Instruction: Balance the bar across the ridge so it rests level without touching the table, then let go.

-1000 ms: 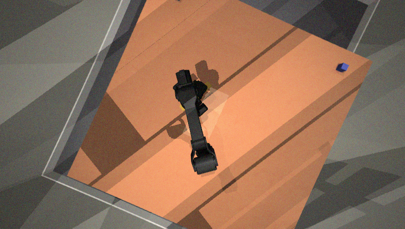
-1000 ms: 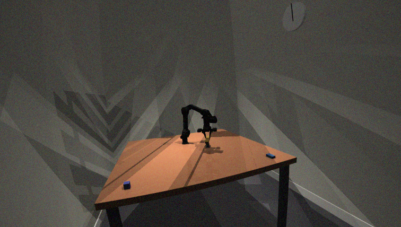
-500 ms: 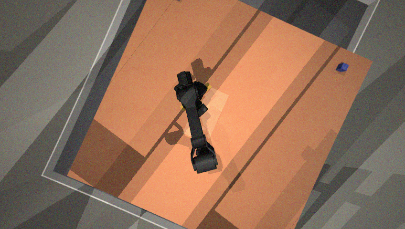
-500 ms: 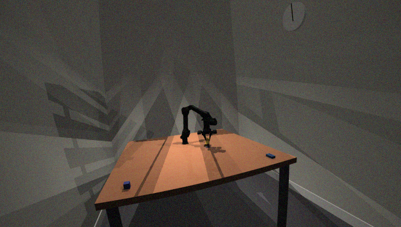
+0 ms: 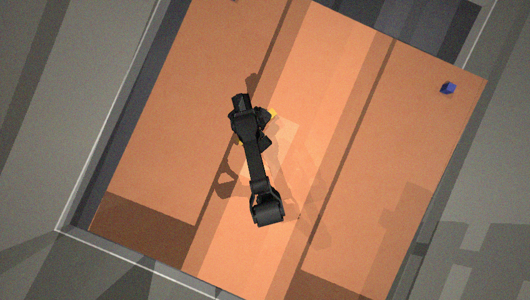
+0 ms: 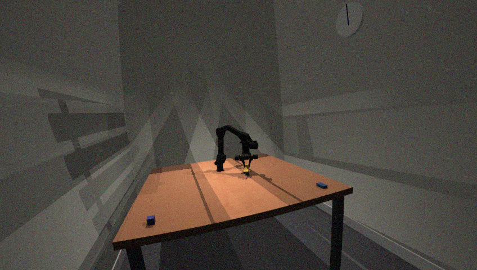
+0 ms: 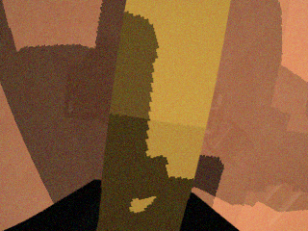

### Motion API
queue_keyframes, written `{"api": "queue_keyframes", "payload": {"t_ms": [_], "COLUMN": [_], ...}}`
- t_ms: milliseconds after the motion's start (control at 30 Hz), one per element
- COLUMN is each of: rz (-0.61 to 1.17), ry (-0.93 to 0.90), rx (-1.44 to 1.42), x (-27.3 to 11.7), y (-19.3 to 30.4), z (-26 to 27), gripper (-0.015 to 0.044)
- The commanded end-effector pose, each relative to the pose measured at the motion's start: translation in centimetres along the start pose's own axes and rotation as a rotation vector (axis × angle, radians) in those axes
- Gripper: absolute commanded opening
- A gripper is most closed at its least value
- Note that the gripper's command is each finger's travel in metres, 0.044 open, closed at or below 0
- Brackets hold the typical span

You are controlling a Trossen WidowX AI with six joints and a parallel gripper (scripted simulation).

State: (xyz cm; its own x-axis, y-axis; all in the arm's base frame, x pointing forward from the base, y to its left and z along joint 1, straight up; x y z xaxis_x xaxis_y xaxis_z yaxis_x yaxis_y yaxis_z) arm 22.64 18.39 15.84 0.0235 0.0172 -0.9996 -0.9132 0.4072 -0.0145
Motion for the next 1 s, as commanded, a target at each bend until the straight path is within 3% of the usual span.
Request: {"api": "queue_keyframes", "payload": {"t_ms": [0, 967], "rz": [0.002, 0.002], "ry": [0.0, 0.0], "rx": [-0.002, -0.002], "x": [0.07, 0.31], "y": [-0.01, -0.01], "z": [0.03, 0.03], "gripper": [0.0, 0.0]}}
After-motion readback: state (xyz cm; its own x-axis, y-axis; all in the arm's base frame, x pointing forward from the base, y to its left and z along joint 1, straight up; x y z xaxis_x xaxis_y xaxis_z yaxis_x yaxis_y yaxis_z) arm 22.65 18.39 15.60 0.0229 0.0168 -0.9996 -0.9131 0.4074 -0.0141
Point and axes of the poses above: the point midway between the two fingers, 35 mm back from their tips, its own x axis out along the fingers, its own z axis across the jaws, y = z × x, the point moved 6 cm from there along -x, back along the fingers
